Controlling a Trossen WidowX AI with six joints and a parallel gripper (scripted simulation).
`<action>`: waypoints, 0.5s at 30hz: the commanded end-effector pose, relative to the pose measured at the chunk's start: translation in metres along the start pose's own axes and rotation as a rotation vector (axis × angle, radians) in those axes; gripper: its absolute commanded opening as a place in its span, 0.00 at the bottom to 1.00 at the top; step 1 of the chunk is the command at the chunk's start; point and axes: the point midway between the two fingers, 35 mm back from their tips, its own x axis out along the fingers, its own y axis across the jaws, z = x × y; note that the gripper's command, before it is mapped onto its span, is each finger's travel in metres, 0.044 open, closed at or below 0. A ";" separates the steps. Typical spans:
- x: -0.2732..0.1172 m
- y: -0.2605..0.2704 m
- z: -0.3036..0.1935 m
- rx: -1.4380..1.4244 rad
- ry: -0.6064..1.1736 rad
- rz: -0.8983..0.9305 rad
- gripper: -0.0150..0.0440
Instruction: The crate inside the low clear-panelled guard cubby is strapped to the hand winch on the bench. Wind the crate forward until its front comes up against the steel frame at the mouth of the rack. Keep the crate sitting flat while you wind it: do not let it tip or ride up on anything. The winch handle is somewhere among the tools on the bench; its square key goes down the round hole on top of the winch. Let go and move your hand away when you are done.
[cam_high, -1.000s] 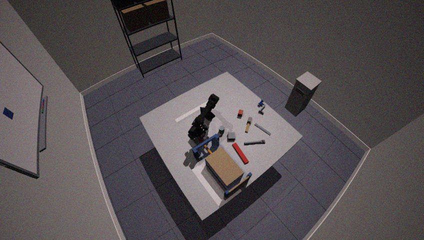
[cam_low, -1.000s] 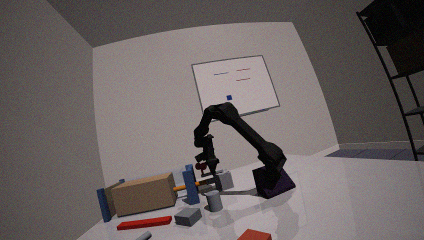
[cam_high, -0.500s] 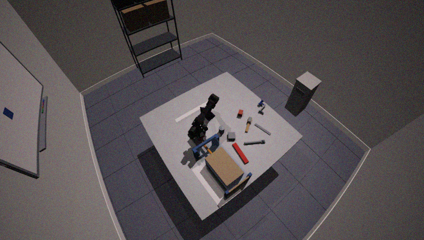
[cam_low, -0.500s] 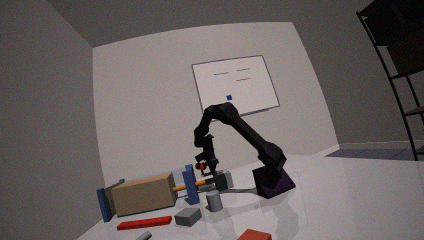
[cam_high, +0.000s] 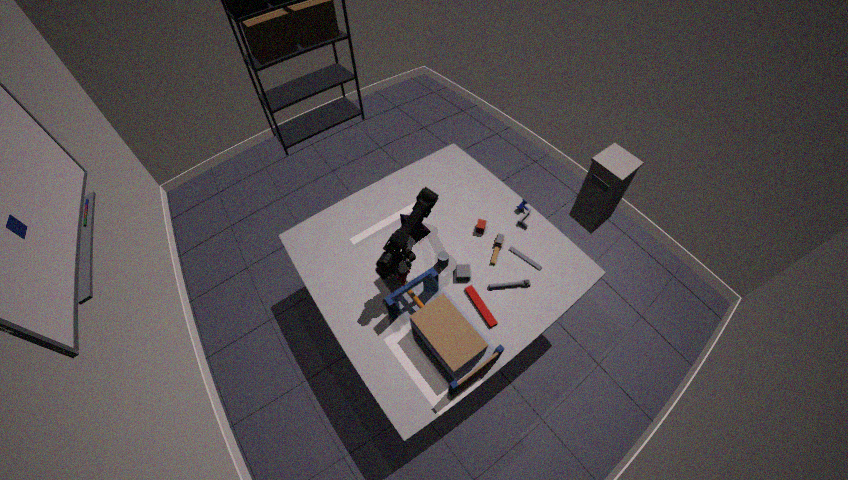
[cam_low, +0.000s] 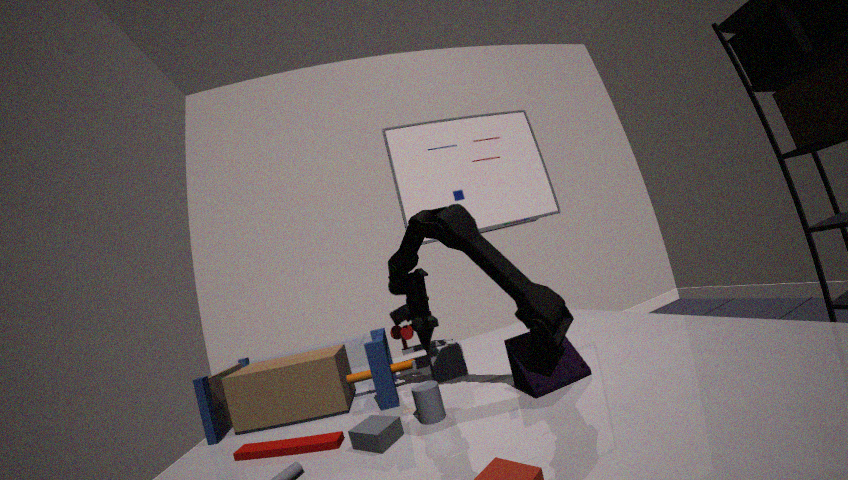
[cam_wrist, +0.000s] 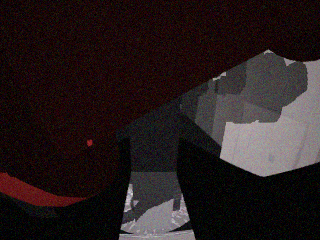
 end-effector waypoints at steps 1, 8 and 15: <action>0.004 0.001 -0.001 -0.024 0.007 0.002 0.25; 0.003 0.003 -0.001 -0.070 0.005 0.005 0.25; 0.004 0.002 -0.001 -0.049 0.006 0.004 0.25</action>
